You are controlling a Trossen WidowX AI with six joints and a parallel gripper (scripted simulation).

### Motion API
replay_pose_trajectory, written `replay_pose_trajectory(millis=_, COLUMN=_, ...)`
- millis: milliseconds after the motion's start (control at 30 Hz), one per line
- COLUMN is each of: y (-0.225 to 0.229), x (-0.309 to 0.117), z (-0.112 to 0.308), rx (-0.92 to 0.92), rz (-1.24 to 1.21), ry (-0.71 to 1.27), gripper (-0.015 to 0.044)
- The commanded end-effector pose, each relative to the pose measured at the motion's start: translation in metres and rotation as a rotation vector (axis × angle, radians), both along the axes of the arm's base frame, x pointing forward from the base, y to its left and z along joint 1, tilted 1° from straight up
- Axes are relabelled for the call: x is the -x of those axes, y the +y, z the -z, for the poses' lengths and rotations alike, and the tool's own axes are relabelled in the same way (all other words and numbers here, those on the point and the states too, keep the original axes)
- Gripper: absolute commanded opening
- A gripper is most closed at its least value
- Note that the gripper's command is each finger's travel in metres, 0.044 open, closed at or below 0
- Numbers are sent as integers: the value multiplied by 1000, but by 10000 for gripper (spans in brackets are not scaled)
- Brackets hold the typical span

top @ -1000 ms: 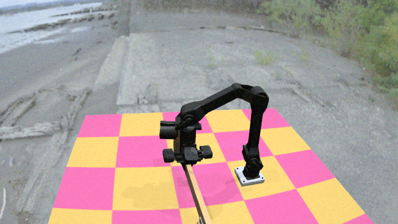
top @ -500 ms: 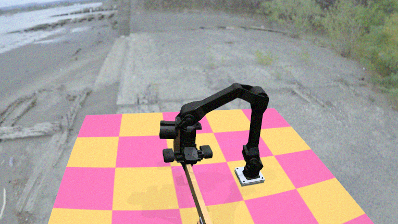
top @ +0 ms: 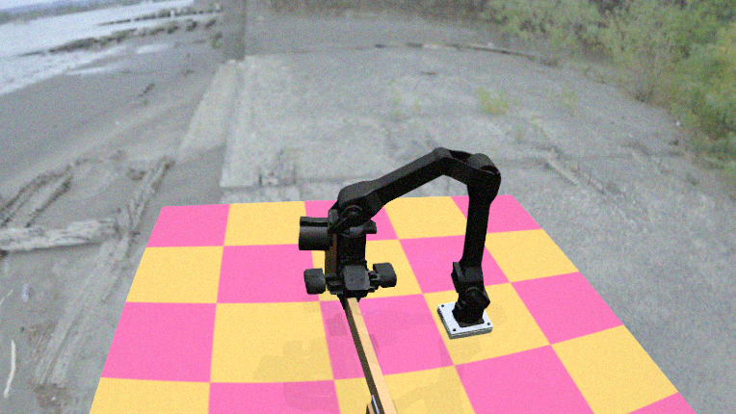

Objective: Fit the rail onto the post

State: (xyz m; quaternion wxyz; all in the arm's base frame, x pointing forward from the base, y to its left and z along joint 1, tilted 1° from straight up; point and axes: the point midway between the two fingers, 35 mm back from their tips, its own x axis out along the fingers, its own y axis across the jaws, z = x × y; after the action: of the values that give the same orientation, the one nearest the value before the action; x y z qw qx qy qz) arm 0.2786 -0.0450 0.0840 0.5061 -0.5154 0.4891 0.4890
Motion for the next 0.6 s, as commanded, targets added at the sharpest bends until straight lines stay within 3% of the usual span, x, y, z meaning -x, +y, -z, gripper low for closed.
replay_pose_trajectory(millis=0, y=0, x=0, z=-3, rx=-2, rz=0, ry=-2, gripper=0)
replay_pose_trajectory(millis=567, y=0, x=-1, z=0, rx=-2, rz=0, ry=-2, gripper=0)
